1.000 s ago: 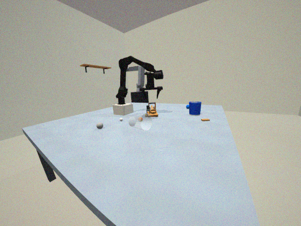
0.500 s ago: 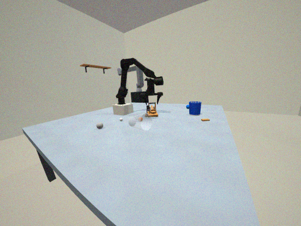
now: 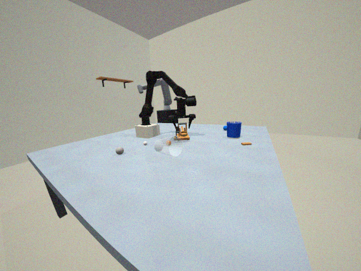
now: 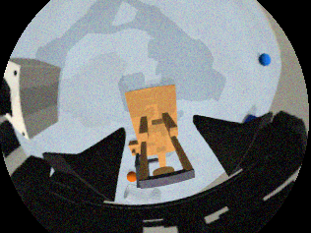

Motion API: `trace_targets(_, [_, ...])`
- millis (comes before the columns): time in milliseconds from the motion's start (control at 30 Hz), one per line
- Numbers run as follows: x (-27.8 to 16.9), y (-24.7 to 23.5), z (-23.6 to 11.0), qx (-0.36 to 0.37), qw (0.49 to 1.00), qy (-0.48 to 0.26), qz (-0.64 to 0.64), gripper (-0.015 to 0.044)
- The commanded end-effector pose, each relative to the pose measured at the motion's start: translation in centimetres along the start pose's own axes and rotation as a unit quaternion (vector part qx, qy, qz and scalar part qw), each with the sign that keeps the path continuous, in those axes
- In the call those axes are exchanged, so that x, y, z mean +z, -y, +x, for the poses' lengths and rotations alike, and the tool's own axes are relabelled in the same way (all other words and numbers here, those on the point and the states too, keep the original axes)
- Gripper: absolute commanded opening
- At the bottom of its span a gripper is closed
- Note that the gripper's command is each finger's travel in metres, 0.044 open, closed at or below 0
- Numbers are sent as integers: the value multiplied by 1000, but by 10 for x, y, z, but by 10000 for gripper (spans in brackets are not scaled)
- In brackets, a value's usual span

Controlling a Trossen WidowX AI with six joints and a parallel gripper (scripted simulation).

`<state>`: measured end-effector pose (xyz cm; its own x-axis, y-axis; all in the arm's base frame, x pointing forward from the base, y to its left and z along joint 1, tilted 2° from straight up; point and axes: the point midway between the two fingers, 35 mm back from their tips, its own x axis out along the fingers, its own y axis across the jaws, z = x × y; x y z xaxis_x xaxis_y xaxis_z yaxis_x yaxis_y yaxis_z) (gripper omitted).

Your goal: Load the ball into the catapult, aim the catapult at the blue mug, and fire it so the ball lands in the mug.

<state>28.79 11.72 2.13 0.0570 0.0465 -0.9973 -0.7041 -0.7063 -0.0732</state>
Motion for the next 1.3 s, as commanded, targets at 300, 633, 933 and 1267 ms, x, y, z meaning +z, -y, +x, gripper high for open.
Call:
trace_targets(300, [0, -3, 24, 5, 1000, -1, -3, 440])
trace_targets(633, [0, -2, 25, 2, 1000, 1, 0, 361])
trace_targets(933, [0, -2, 25, 2, 1000, 1, 0, 145])
trace_targets(1267, [0, -2, -22, 4, 1000, 1, 0, 0])
